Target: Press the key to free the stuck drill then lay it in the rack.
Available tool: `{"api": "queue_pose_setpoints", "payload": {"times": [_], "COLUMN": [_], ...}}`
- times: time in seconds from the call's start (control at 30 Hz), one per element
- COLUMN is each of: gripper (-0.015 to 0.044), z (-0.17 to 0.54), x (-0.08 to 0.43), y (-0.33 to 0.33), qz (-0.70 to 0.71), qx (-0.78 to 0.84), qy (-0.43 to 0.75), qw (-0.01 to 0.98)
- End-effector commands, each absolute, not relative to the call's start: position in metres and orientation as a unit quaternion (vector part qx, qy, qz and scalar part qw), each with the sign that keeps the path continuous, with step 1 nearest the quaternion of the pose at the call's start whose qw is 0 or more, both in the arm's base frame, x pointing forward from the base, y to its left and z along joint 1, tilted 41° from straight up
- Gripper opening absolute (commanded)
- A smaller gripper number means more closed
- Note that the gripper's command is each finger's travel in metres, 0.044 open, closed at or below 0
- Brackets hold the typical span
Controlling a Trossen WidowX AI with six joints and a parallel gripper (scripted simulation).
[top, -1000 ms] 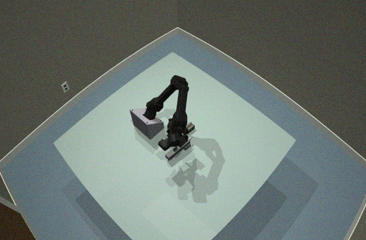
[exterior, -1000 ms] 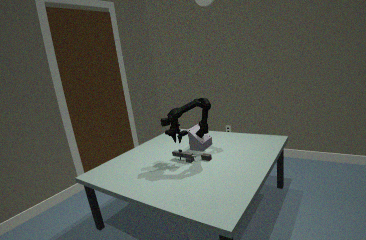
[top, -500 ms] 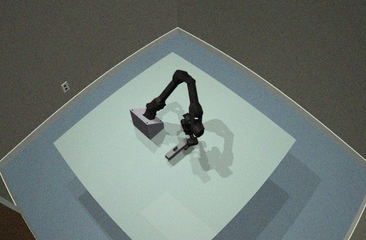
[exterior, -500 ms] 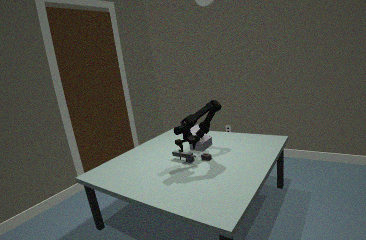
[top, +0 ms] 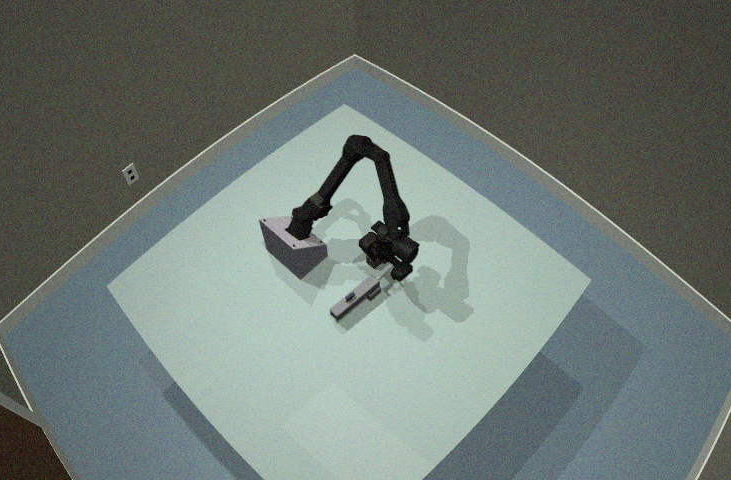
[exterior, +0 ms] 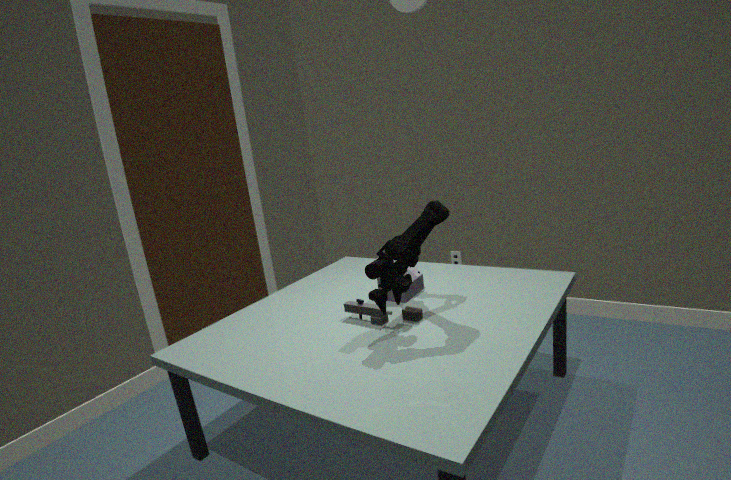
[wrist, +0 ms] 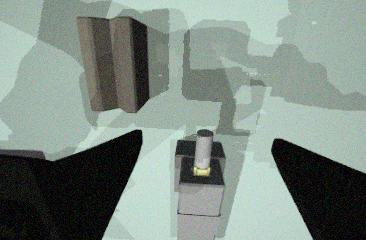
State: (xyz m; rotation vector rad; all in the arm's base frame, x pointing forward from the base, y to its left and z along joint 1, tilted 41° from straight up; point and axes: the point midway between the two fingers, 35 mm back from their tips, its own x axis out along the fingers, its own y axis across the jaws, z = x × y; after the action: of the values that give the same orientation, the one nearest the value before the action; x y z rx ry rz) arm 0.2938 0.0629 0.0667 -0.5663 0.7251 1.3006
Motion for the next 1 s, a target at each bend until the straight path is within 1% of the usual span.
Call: {"api": "queue_pose_setpoints", "payload": {"times": [0.0, 0.97], "gripper": [0.0440, 0.0440], "z": [0.067, 0.029], "x": [0.294, 0.297], "y": [0.064, 0.082], "qz": [0.586, 0.586], "qx": [-0.256, -0.256], "qy": [0.321, 0.321], "qw": [0.699, 0.699]}}
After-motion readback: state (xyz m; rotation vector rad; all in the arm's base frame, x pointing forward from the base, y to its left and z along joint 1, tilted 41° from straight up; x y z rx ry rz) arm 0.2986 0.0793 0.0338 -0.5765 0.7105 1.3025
